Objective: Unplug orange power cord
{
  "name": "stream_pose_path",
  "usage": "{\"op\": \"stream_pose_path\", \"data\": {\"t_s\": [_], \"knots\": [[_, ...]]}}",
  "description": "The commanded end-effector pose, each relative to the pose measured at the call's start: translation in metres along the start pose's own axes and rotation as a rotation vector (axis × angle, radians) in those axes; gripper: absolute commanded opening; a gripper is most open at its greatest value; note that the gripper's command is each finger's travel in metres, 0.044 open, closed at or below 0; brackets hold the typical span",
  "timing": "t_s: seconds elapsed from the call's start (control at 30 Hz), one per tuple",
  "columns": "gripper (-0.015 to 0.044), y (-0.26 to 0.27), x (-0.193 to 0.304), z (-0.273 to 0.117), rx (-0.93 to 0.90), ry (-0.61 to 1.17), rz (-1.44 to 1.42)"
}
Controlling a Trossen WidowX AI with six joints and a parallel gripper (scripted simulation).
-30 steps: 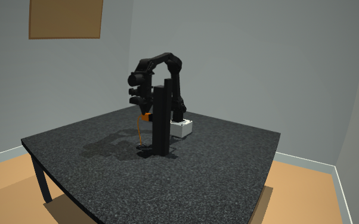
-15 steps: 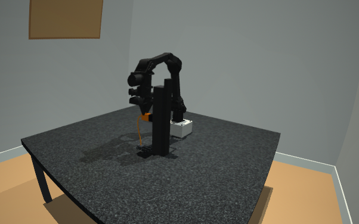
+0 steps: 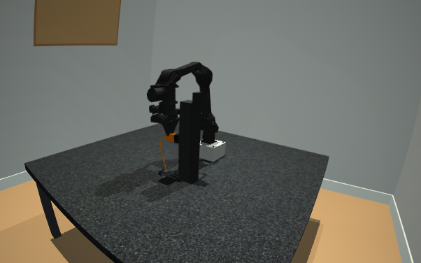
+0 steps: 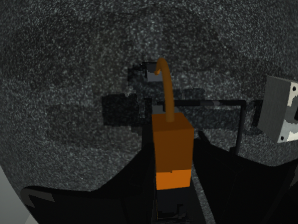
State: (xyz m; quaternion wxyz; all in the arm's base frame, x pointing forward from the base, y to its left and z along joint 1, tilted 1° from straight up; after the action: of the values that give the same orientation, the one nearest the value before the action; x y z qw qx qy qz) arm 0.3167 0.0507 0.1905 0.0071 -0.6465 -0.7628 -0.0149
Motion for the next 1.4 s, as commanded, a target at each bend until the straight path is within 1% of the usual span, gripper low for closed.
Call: {"op": "stream_pose_path", "data": {"t_s": [0.0,0.47,0.63,0.93,1.03,1.2,1.37], "knots": [[0.0,0.0,-0.028,-0.003,-0.007,-0.057,0.031],[0.0,-0.002,-0.051,-0.006,-0.008,-0.059,0.032],[0.0131,-0.003,-0.032,-0.002,-0.009,-0.058,0.034],[0.0368,-0.003,-0.032,-0.002,-0.009,-0.058,0.034],[0.044,-0.001,-0.046,-0.006,-0.009,-0.059,0.034],[0.044,0.001,-0.089,-0.018,-0.009,-0.062,0.034],[0.044,0.0,-0.091,-0.018,-0.009,-0.062,0.034]]}}
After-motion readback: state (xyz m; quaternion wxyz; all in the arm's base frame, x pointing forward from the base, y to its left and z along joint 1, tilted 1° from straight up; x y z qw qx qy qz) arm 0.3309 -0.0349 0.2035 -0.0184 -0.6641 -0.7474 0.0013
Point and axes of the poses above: the point midway between the two fingers, 35 mm back from their tips, its own z axis out along the fingers, its own y axis across the jaws, x = y × z, the point moved 4 cm from there along -z, back along the fingers, and after that the axes turned 5 degrees about z, right-handed, at the moved point
